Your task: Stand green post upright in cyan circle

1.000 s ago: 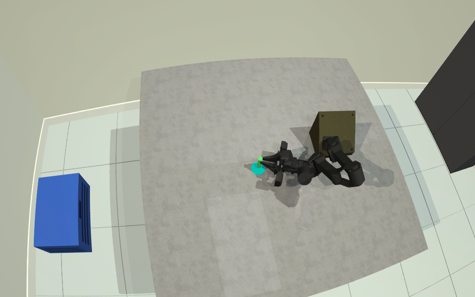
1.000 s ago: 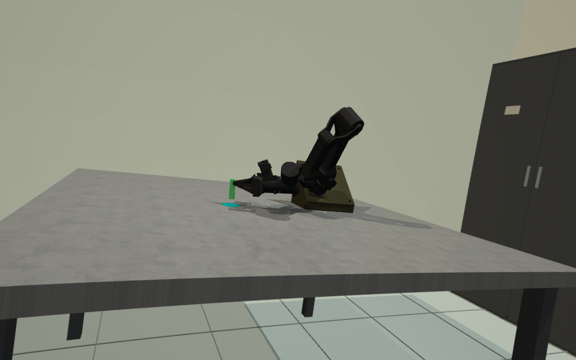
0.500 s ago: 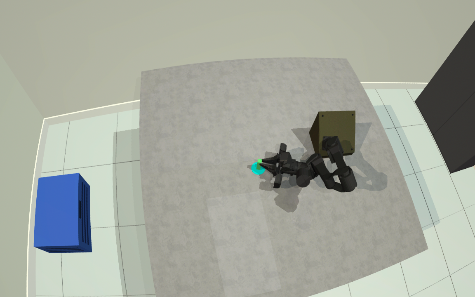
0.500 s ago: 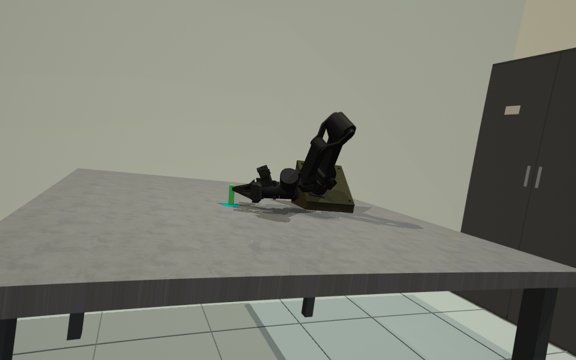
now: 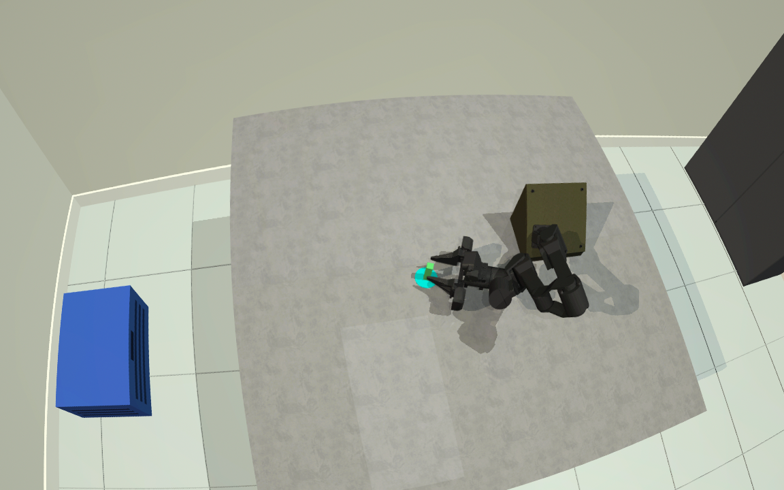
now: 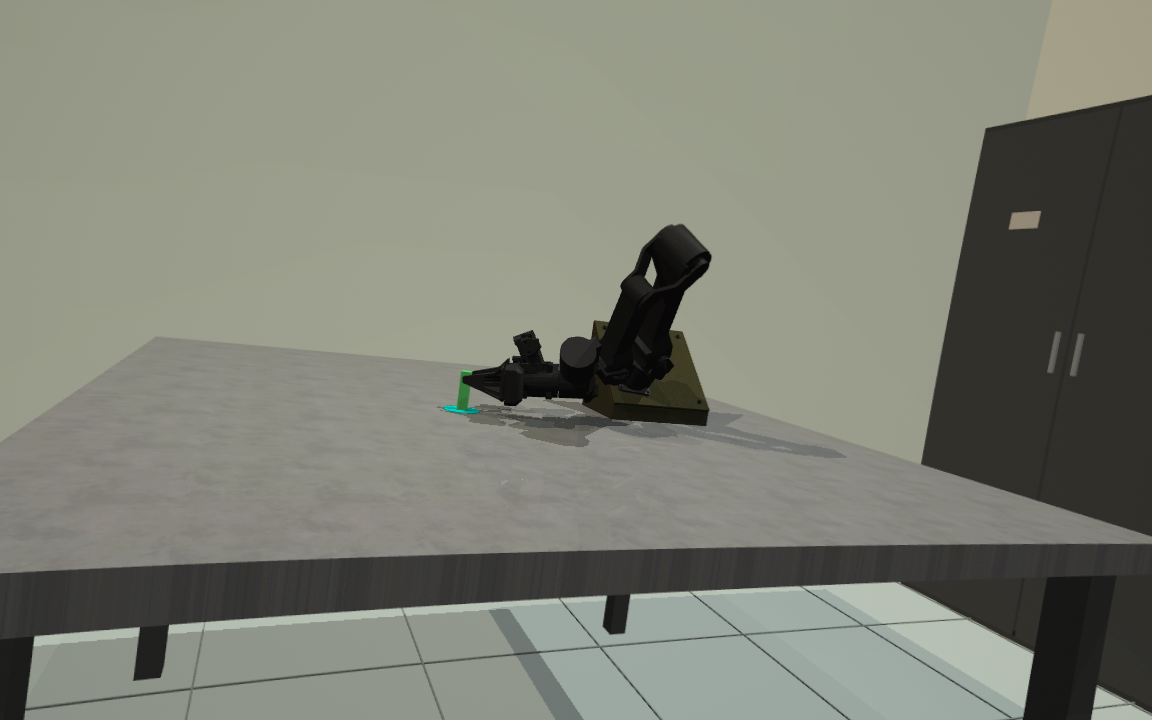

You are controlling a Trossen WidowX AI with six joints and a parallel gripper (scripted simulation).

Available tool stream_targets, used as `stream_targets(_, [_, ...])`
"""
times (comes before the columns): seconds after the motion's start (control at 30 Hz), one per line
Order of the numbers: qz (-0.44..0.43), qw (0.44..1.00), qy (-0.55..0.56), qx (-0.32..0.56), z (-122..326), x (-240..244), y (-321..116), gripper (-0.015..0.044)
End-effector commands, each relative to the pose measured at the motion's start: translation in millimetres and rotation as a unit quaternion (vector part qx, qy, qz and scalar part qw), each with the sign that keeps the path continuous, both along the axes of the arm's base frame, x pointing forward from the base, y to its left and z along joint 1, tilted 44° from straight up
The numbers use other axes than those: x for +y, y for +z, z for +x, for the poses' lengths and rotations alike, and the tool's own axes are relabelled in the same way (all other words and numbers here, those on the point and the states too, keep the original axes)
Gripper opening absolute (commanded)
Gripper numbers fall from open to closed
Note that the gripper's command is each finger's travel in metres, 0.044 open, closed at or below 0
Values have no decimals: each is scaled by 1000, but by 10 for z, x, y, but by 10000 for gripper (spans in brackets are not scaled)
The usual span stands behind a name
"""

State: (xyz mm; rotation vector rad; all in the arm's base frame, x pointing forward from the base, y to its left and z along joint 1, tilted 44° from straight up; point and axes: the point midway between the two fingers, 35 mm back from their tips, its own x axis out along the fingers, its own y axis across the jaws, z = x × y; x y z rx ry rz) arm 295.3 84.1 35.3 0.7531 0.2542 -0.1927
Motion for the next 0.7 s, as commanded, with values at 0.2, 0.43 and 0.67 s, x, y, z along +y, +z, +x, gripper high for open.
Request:
stream_targets(0.2, [4,1000,-2,-1,34,-50,69,400])
stream_targets(0.43, [5,1000,-3,0,92,-202,244,400])
stream_targets(0.67, [5,1000,-4,-1,110,-367,418,400])
